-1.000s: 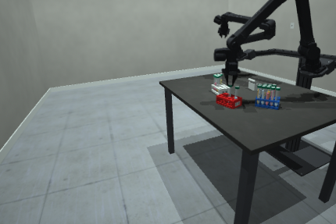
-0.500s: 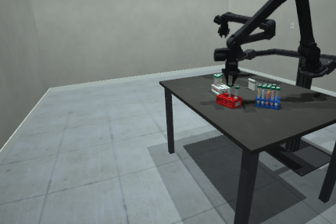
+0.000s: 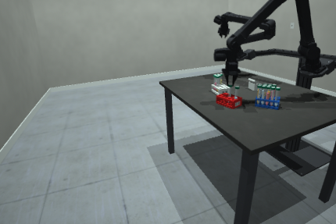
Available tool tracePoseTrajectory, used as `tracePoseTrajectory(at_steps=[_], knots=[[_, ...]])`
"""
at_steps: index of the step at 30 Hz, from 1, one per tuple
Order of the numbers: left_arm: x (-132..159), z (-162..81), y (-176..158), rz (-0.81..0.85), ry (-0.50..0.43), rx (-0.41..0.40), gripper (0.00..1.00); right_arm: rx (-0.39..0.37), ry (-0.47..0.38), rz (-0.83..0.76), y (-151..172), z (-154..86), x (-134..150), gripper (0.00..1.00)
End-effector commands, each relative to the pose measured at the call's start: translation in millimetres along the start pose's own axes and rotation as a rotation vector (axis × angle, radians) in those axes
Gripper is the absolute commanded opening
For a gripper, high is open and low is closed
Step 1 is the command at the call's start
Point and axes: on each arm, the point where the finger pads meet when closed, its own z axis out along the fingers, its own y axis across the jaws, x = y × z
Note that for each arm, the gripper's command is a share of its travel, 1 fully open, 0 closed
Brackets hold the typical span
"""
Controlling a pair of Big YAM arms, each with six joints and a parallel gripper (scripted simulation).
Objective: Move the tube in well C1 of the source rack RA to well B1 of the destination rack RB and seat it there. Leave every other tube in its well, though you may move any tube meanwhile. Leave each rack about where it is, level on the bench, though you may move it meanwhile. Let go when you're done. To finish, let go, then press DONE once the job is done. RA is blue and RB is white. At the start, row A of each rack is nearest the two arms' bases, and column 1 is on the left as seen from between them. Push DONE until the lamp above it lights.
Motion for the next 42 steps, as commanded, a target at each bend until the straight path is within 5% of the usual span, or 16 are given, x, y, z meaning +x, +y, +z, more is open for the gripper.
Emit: tracePoseTrajectory(at_steps=[1,2,24,30,31,42], knots=[[-6,-12,-12,-0.009,-0.002,0.016,0.3,-0.029,-0.016,0.009,9,-11,-8,0.3],[-8,-29,-22,-0.014,-0.006,0.049,0.3,-0.029,-0.016,0.009,9,-11,-8,0.3],[-3,-86,-27,-0.01,-0.006,0.055,0.3,-0.029,-0.016,0.009,9,-11,-8,0.3],[1,-90,-19,-0.007,-0.003,0.042,0.3,-0.029,-0.016,0.009,9,-11,-8,0.3],[-2,-75,-14,-0.004,-0.002,0.02,0.3,-0.029,-0.016,0.009,9,-11,-8,0.3],[51,-81,40,0.35,-0.003,0.028,0.3,-0.029,-0.016,0.009,9,-11,-8,0.3]])
